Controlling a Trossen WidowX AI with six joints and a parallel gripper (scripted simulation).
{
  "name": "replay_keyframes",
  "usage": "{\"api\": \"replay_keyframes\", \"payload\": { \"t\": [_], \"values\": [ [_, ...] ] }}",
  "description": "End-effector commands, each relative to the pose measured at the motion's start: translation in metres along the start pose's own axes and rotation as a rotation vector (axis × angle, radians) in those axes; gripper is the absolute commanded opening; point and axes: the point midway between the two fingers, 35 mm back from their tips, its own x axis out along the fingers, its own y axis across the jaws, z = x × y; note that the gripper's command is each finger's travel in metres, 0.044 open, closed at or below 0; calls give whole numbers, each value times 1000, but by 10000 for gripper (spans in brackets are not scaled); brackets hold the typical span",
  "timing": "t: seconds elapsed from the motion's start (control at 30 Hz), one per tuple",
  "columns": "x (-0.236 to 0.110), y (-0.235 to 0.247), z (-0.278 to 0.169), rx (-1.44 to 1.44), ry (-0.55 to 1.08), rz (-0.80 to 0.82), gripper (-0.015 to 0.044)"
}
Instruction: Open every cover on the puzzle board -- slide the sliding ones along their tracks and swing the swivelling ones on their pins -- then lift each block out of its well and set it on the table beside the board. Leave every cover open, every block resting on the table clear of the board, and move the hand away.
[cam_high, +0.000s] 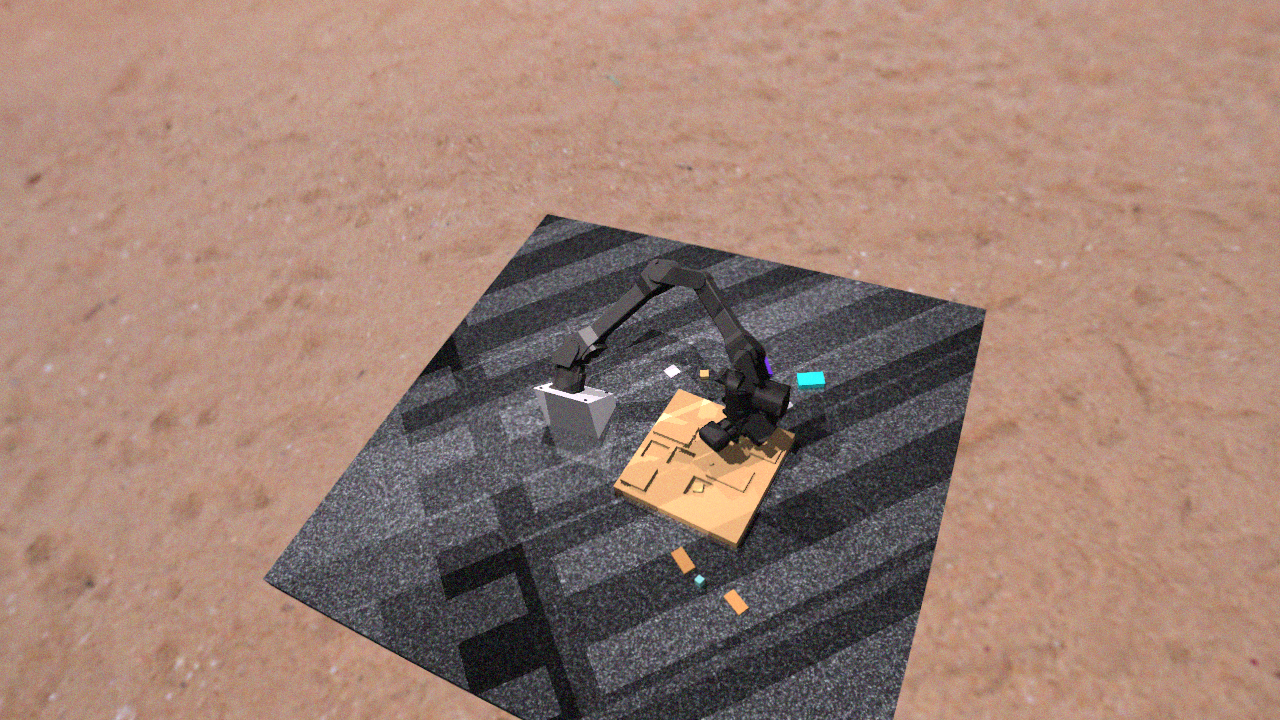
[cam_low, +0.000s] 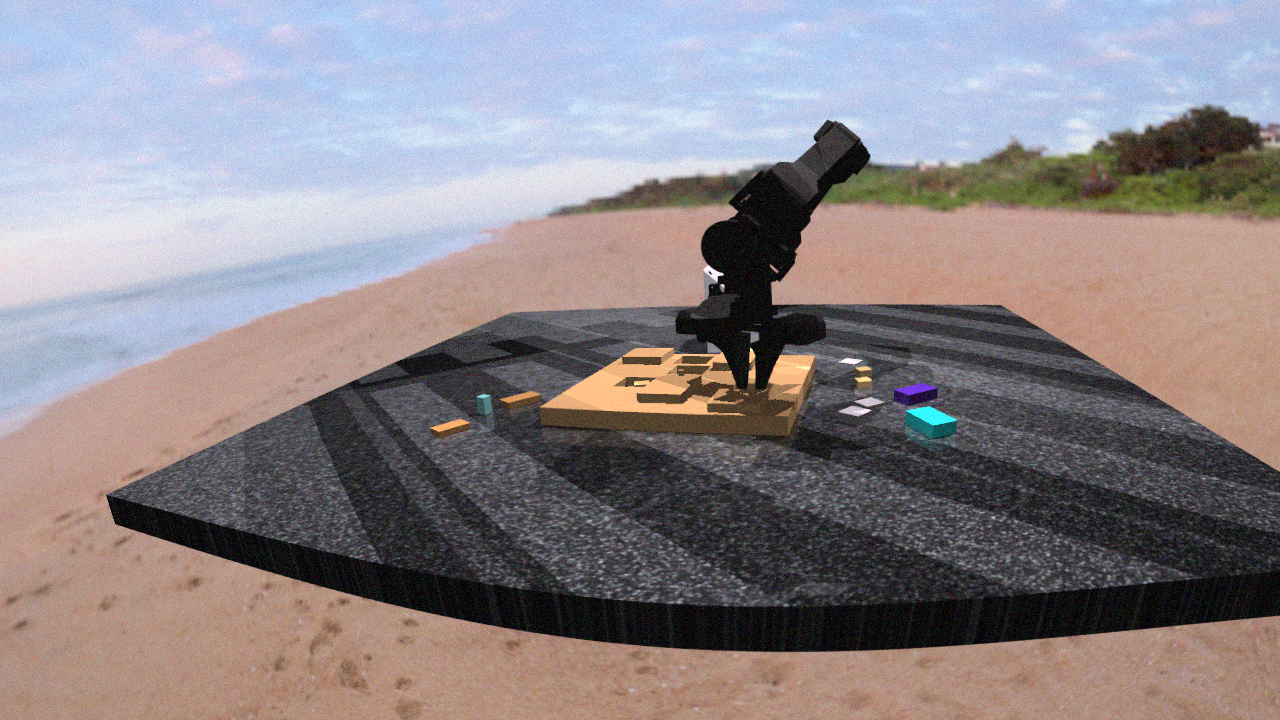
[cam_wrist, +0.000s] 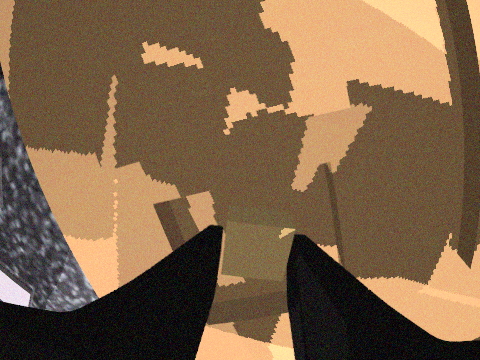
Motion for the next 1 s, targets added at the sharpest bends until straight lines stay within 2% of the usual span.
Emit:
{"api": "replay_keyframes", "payload": {
  "t": [0.0, 0.97],
  "values": [
    [0, 0, 0, -1, 0, 0, 84],
    [-32, 0, 1, 6, 3, -1, 80]
  ]
}}
